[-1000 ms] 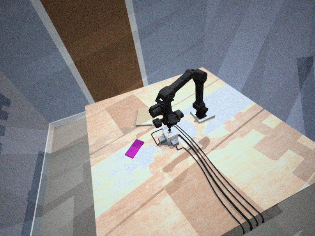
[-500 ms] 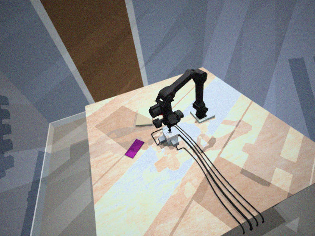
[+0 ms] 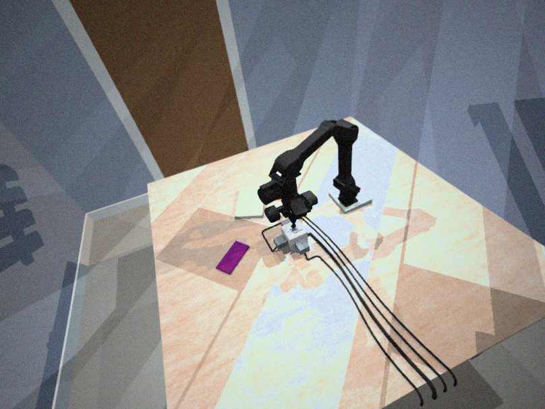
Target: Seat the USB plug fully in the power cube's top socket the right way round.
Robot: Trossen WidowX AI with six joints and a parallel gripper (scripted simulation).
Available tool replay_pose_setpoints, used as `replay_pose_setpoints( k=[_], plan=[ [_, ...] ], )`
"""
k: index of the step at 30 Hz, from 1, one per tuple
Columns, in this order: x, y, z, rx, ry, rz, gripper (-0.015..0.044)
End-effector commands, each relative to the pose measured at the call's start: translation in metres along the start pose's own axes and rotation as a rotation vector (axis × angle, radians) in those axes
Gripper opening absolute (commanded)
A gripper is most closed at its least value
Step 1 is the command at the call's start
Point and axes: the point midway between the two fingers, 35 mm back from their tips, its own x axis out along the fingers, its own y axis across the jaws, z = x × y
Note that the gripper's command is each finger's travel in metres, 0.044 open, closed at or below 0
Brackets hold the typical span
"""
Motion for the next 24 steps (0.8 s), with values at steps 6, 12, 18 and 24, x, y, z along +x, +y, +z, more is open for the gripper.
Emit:
replay_pose_setpoints(
  k=[6,12,18,24],
  plan=[
    [0.0015,0.0001,0.0003,-0.004,-0.003,0.001,0.0000],
    [0.0023,0.0001,0.0002,-0.004,-0.003,0.001,0.0000],
    [0.0030,0.0001,0.0002,-0.004,-0.003,0.001,0.0000],
    [0.0037,0.0001,0.0001,-0.004,-0.003,0.001,0.0000]
  ],
)
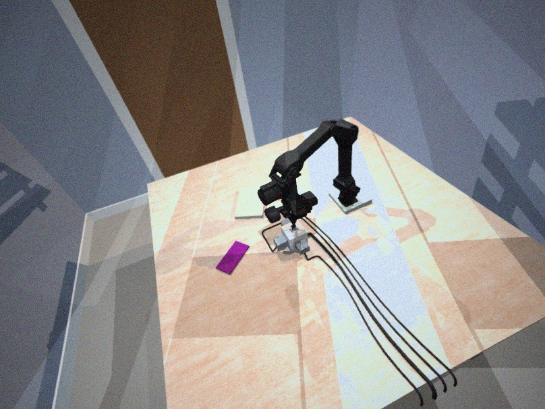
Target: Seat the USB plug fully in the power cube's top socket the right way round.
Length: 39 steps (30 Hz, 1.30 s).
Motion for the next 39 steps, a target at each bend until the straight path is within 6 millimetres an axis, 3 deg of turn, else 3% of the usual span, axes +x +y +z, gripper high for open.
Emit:
replay_pose_setpoints(
  k=[1,39],
  plan=[
    [0.0010,0.0001,0.0004,-0.004,-0.003,0.001,0.0000],
    [0.0055,0.0002,0.0000,-0.004,-0.003,0.001,0.0000]
  ],
)
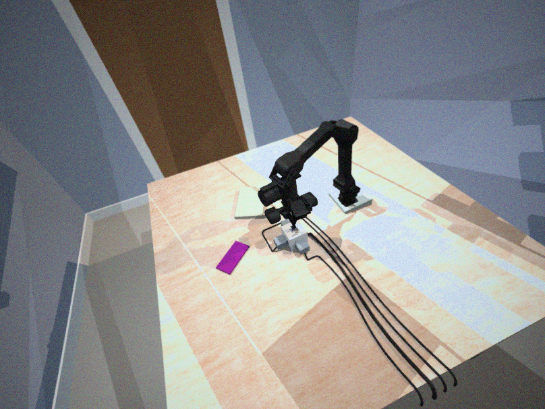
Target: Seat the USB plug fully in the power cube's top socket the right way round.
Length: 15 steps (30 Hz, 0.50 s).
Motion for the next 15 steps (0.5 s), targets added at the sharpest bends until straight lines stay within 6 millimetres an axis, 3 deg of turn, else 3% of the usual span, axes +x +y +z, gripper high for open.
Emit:
replay_pose_setpoints(
  k=[1,15],
  plan=[
    [0.0010,0.0002,0.0004,-0.004,-0.003,0.001,0.0000],
    [0.0026,0.0002,0.0003,-0.004,-0.003,0.001,0.0000]
  ],
)
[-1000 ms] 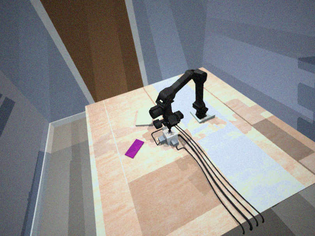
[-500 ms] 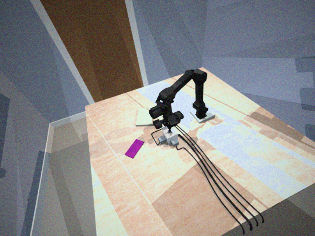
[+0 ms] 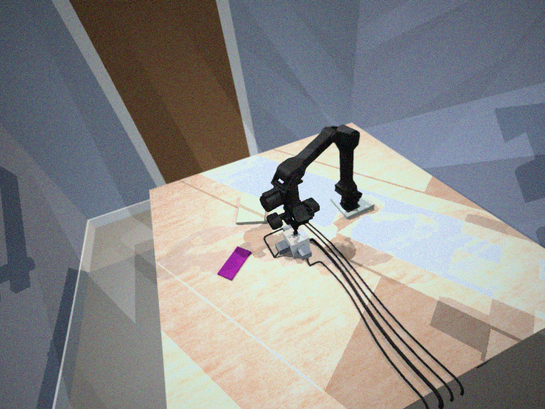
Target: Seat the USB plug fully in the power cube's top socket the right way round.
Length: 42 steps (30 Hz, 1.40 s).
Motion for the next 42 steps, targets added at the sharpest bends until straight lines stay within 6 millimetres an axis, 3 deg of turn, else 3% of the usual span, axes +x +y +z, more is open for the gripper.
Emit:
replay_pose_setpoints(
  k=[1,42],
  plan=[
    [0.0009,0.0002,0.0004,-0.004,-0.003,0.001,0.0000],
    [0.0059,0.0002,0.0000,-0.004,-0.003,0.001,0.0000]
  ],
)
